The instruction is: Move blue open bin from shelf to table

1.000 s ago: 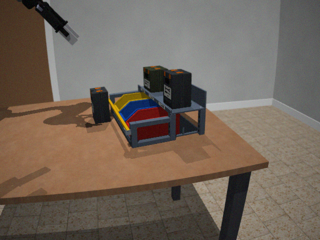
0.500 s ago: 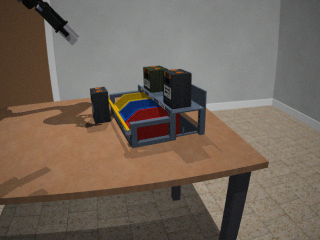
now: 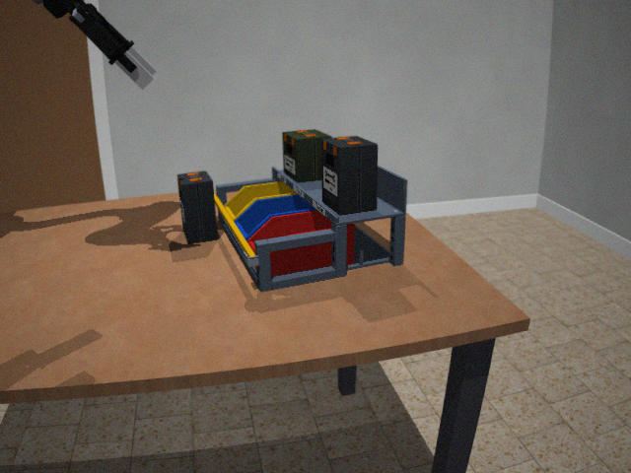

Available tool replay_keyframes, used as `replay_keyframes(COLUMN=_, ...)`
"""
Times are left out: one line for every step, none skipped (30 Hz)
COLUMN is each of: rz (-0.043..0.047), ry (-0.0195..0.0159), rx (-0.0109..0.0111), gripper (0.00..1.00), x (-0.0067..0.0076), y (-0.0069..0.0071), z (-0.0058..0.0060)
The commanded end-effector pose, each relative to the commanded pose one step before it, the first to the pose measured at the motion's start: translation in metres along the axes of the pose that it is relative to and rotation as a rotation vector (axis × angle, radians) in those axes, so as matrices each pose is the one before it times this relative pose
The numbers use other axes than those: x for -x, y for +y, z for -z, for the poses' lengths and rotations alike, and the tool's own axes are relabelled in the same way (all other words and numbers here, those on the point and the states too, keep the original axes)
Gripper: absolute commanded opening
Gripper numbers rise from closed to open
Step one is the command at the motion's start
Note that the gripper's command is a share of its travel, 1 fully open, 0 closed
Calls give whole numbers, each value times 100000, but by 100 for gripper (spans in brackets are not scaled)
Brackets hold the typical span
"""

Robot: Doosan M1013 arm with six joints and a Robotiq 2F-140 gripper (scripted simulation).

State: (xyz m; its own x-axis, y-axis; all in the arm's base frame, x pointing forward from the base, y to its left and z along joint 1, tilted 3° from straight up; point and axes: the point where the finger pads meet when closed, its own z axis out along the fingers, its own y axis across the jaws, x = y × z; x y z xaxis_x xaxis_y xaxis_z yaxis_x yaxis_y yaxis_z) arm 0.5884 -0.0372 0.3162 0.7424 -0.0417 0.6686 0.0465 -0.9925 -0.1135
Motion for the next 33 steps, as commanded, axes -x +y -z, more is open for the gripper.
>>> replay_keyframes(rz=-10, ry=8, rx=-16, gripper=57, x=-2, y=0, z=5)
replay_keyframes(rz=0, ry=0, rx=0, gripper=57, x=0, y=0, z=0)
replay_keyframes(rz=0, ry=0, rx=0, gripper=57, x=0, y=0, z=0)
replay_keyframes(rz=0, ry=0, rx=0, gripper=57, x=0, y=0, z=0)
replay_keyframes(rz=0, ry=0, rx=0, gripper=57, x=0, y=0, z=0)
replay_keyframes(rz=0, ry=0, rx=0, gripper=57, x=0, y=0, z=0)
replay_keyframes(rz=0, ry=0, rx=0, gripper=57, x=0, y=0, z=0)
replay_keyframes(rz=0, ry=0, rx=0, gripper=57, x=0, y=0, z=0)
replay_keyframes(rz=0, ry=0, rx=0, gripper=57, x=0, y=0, z=0)
replay_keyframes(rz=0, ry=0, rx=0, gripper=57, x=0, y=0, z=0)
replay_keyframes(rz=0, ry=0, rx=0, gripper=57, x=0, y=0, z=0)
replay_keyframes(rz=0, ry=0, rx=0, gripper=57, x=0, y=0, z=0)
replay_keyframes(rz=0, ry=0, rx=0, gripper=57, x=0, y=0, z=0)
replay_keyframes(rz=0, ry=0, rx=0, gripper=57, x=0, y=0, z=0)
replay_keyframes(rz=0, ry=0, rx=0, gripper=57, x=0, y=0, z=0)
replay_keyframes(rz=0, ry=0, rx=0, gripper=57, x=0, y=0, z=0)
replay_keyframes(rz=0, ry=0, rx=0, gripper=57, x=0, y=0, z=0)
replay_keyframes(rz=0, ry=0, rx=0, gripper=57, x=0, y=0, z=0)
replay_keyframes(rz=0, ry=0, rx=0, gripper=57, x=0, y=0, z=0)
replay_keyframes(rz=0, ry=0, rx=0, gripper=57, x=0, y=0, z=0)
replay_keyframes(rz=-4549, ry=-1656, rx=1899, gripper=57, x=0, y=0, z=0)
replay_keyframes(rz=-4549, ry=-1656, rx=1899, gripper=57, x=0, y=0, z=0)
replay_keyframes(rz=-4549, ry=-1656, rx=1899, gripper=57, x=0, y=0, z=0)
replay_keyframes(rz=-4549, ry=-1656, rx=1899, gripper=57, x=0, y=0, z=0)
replay_keyframes(rz=-4549, ry=-1656, rx=1899, gripper=57, x=0, y=0, z=0)
replay_keyframes(rz=0, ry=0, rx=0, gripper=57, x=0, y=0, z=0)
replay_keyframes(rz=0, ry=0, rx=0, gripper=57, x=0, y=0, z=0)
replay_keyframes(rz=0, ry=0, rx=0, gripper=57, x=0, y=0, z=0)
replay_keyframes(rz=0, ry=0, rx=0, gripper=57, x=0, y=0, z=0)
replay_keyframes(rz=0, ry=0, rx=0, gripper=57, x=0, y=0, z=0)
replay_keyframes(rz=0, ry=0, rx=0, gripper=57, x=0, y=0, z=0)
replay_keyframes(rz=0, ry=0, rx=0, gripper=57, x=0, y=0, z=0)
replay_keyframes(rz=0, ry=0, rx=0, gripper=57, x=0, y=0, z=0)
